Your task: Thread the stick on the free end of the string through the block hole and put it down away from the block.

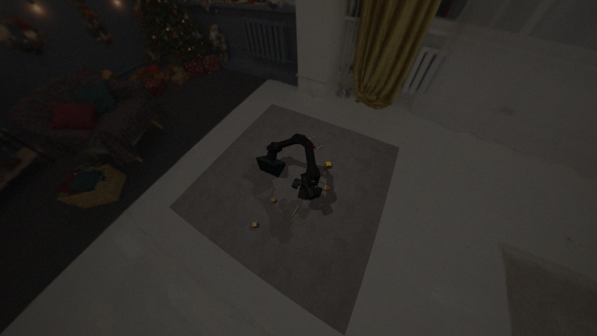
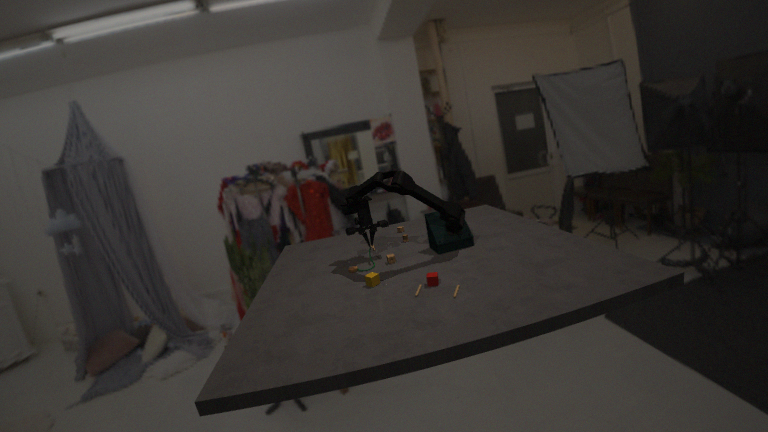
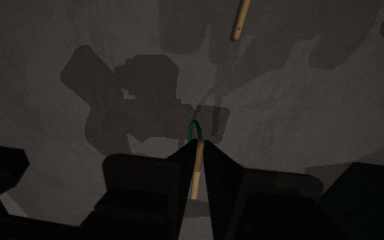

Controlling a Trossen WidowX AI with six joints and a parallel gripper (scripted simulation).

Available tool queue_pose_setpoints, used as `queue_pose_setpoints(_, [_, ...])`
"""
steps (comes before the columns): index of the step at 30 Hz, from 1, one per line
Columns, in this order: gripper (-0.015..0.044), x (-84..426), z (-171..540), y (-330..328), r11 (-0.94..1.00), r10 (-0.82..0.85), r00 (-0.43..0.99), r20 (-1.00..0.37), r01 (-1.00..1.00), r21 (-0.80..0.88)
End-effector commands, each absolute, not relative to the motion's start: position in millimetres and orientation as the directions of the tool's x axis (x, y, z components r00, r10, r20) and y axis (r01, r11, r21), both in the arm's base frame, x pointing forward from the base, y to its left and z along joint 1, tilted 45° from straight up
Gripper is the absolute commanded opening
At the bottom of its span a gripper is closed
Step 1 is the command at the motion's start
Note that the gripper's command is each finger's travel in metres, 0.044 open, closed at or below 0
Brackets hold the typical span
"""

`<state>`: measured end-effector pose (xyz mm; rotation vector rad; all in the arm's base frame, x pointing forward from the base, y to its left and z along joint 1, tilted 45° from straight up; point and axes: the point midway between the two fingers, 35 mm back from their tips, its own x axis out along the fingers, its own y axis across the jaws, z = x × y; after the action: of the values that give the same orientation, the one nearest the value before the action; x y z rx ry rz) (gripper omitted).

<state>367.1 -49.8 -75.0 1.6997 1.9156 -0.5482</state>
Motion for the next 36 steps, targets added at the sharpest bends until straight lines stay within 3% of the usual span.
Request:
queue_pose_setpoints(1, [0.0000,368,-79,-57,0.133,0.772,-0.074,-0.632,0.990,0.047])
queue_pose_setpoints(36, [0.0000,365,-108,-89,0.129,0.723,-0.067,-0.687,0.991,0.039])
